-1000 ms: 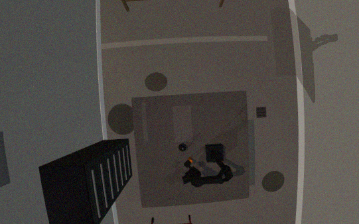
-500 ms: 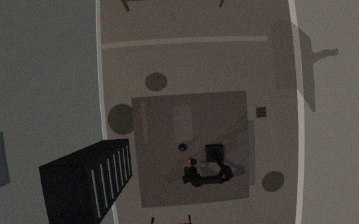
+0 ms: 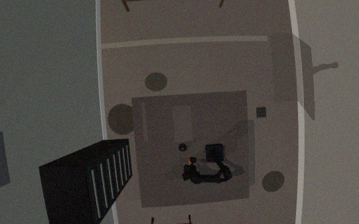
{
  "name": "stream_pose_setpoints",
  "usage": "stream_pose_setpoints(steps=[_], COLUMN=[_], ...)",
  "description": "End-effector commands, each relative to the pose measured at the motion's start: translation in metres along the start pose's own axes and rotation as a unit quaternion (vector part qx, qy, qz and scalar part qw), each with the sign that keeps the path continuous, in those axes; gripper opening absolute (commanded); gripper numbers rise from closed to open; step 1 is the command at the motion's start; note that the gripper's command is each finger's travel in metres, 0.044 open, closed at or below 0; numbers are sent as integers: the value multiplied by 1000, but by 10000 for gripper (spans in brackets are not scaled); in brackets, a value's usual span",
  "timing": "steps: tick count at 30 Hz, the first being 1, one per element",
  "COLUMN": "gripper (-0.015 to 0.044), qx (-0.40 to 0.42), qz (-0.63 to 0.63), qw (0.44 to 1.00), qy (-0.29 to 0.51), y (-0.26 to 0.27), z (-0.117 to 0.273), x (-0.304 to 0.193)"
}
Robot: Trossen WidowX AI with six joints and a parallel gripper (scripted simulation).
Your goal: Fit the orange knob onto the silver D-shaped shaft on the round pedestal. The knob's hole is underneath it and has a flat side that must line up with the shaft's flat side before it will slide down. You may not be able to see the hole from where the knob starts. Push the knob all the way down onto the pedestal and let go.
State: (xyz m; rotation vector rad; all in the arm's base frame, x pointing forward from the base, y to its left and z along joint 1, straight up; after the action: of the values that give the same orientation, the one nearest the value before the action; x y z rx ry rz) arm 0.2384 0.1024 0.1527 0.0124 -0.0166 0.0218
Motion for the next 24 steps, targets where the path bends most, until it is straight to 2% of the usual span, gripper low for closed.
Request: stream_pose_setpoints(steps=[1, 24], gripper=[440, 440], qx=[-1, -1], qz=[-2, -2], qw=[1000, 1000], qy=[-1, -1], y=[0, 1], z=[-13, -46], x=[1, 3])
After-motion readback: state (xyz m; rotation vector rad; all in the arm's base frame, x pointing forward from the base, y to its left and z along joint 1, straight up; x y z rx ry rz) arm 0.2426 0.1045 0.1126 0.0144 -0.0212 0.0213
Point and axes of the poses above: the point midway between the two fingers, 35 mm back from their tips, its own z axis back along the fingers, its own y axis across the jaws, x = y × z, the point moved 8 cm from there along z, back along the fingers, and after that the axes turned 7 degrees about z, right-handed, at the moved point
